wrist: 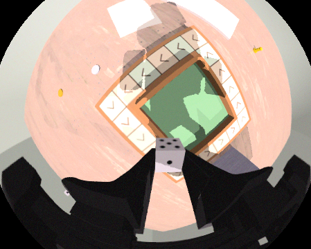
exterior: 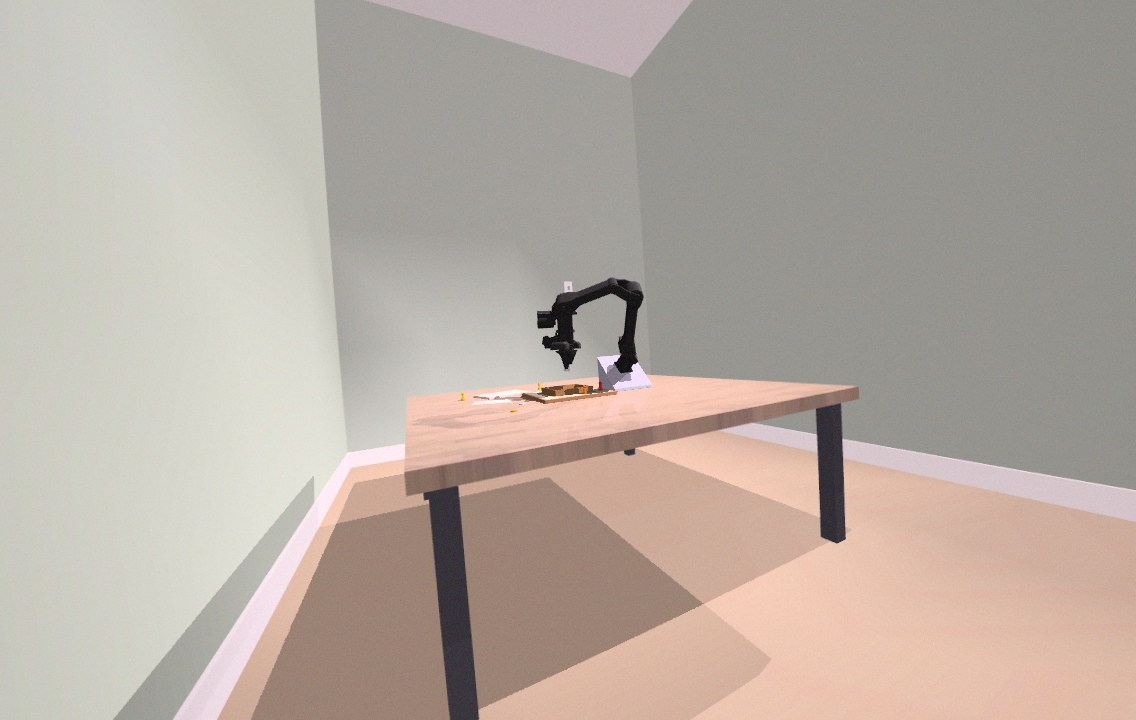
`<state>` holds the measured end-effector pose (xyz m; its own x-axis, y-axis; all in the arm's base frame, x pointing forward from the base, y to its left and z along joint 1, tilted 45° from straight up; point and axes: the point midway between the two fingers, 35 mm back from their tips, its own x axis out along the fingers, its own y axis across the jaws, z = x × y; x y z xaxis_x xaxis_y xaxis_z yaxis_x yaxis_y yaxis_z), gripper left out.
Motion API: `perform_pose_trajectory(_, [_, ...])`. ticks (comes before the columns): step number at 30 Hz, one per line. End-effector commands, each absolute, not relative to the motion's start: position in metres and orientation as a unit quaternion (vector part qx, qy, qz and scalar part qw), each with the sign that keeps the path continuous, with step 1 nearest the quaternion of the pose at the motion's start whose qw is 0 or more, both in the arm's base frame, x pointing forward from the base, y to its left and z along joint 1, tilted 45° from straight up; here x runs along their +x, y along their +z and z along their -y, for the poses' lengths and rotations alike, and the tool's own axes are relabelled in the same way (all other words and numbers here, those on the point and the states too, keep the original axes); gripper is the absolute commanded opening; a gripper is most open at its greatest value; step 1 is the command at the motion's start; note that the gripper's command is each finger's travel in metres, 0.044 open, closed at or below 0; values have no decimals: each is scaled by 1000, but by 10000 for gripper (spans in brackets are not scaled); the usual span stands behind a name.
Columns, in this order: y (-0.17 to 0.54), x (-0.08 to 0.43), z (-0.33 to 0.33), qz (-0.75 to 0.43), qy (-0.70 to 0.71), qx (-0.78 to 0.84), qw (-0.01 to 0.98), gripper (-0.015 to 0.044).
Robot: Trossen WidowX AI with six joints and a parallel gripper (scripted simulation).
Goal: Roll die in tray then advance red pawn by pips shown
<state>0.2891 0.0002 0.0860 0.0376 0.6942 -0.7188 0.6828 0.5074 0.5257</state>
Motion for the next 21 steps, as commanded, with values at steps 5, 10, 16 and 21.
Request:
perform_pose_trajectory(5, [65, 285, 11, -691, -88, 559, 450, 0])
perform_pose_trajectory(10, [54, 281, 18, -681, -145, 595, 401, 0])
perform_pose_trajectory(16, [40, 277, 26, -663, -212, 633, 337, 0])
perform_pose_trajectory(21, [29, 273, 31, -644, -264, 659, 283, 0])
